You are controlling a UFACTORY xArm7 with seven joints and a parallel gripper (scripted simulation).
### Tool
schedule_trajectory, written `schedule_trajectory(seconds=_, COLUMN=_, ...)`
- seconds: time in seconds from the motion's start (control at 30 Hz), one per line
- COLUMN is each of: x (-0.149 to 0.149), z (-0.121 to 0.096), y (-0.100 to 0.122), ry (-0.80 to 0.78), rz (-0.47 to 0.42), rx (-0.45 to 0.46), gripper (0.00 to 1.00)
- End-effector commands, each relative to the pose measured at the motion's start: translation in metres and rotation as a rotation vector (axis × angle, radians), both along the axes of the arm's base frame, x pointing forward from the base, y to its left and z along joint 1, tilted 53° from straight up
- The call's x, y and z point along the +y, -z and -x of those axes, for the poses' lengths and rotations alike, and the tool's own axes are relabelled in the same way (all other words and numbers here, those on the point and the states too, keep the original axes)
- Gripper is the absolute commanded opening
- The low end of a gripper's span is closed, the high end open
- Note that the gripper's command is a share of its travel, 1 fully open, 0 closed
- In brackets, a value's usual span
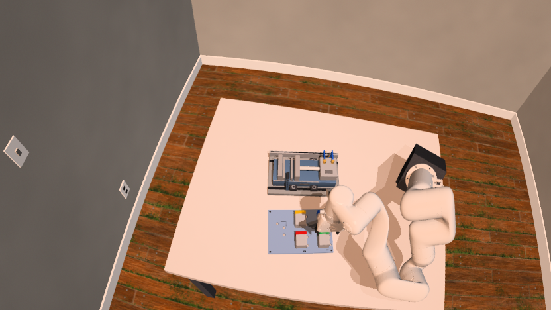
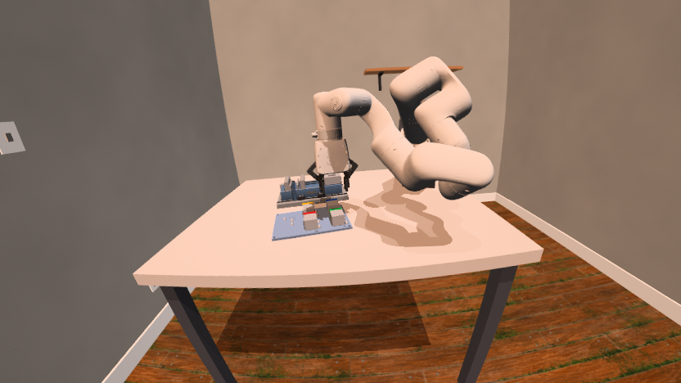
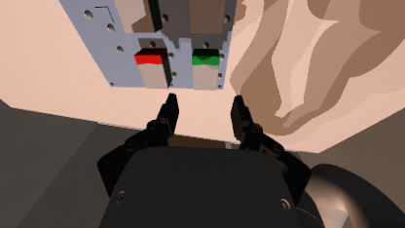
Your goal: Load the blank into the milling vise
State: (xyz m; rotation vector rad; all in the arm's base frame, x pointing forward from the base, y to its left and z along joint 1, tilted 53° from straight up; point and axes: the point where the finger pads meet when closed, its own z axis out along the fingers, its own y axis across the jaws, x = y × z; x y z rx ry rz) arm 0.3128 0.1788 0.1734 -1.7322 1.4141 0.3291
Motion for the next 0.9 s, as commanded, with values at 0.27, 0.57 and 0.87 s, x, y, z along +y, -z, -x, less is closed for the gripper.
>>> schedule_trajectory(seconds=0.27, x=-0.0024, z=0.0001, y=-0.0017, ry=0.002, rz=-0.001, rx=-0.001, gripper=0.76)
schedule_trajectory(seconds=0.57, x=-0.0027, z=0.0001, y=-0.0019, ry=0.002, rz=-0.001, rx=-0.001, gripper=0.76)
schedule_trajectory(seconds=0.87, x=-0.0033, z=0.0001, y=-0.0023, ry=0.002, rz=-0.001, rx=-0.001, gripper=0.76)
